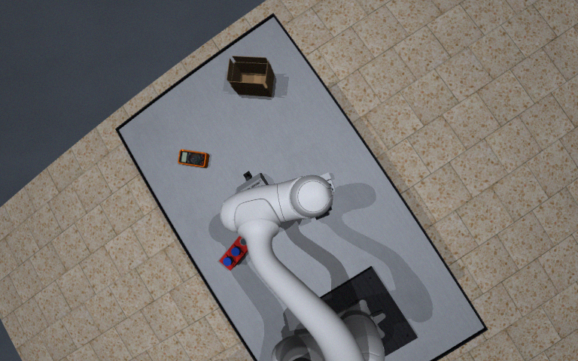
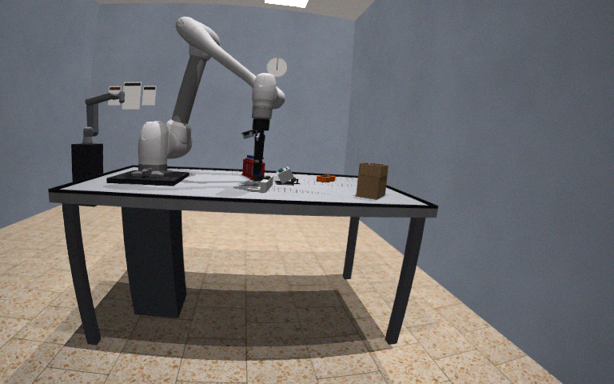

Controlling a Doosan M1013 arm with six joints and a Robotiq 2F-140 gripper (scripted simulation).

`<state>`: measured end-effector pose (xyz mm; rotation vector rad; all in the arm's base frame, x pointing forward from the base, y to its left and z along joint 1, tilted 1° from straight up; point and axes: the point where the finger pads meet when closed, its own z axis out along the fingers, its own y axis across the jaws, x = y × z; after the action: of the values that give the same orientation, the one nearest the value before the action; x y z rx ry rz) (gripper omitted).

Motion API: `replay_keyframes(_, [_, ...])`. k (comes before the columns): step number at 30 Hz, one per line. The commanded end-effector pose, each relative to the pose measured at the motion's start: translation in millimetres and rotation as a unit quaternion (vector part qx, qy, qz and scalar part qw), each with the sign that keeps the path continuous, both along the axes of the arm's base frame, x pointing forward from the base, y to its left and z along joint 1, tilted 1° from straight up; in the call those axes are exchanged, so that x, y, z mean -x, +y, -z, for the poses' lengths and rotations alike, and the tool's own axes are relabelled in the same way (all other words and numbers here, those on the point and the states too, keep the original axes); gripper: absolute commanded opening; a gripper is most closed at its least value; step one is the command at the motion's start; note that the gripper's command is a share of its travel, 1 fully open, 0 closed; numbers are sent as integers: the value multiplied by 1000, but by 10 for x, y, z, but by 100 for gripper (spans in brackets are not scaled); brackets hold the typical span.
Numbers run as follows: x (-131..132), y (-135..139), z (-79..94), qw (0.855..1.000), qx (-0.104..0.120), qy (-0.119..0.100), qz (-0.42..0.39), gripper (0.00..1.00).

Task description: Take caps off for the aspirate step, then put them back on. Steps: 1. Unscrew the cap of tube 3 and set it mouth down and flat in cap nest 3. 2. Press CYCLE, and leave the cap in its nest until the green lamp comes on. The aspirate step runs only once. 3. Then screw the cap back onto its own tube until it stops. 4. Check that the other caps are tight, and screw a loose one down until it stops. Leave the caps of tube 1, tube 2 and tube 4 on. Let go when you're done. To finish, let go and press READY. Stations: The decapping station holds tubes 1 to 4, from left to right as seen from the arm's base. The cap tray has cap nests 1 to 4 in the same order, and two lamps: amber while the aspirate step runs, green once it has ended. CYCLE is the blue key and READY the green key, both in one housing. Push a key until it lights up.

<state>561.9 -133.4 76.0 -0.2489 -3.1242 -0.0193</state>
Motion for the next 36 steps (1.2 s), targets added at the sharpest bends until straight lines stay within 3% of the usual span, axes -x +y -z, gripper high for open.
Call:
replay_keyframes(1, [-25, 22, 207, 1000, -1, -2, -1, 30])
replay_keyframes(6, [-25, 25, 436, 1000, -1, -2, -1, 30])
replay_keyframes(36, [-38, 25, 443, 1000, -1, -4, -1, 30])
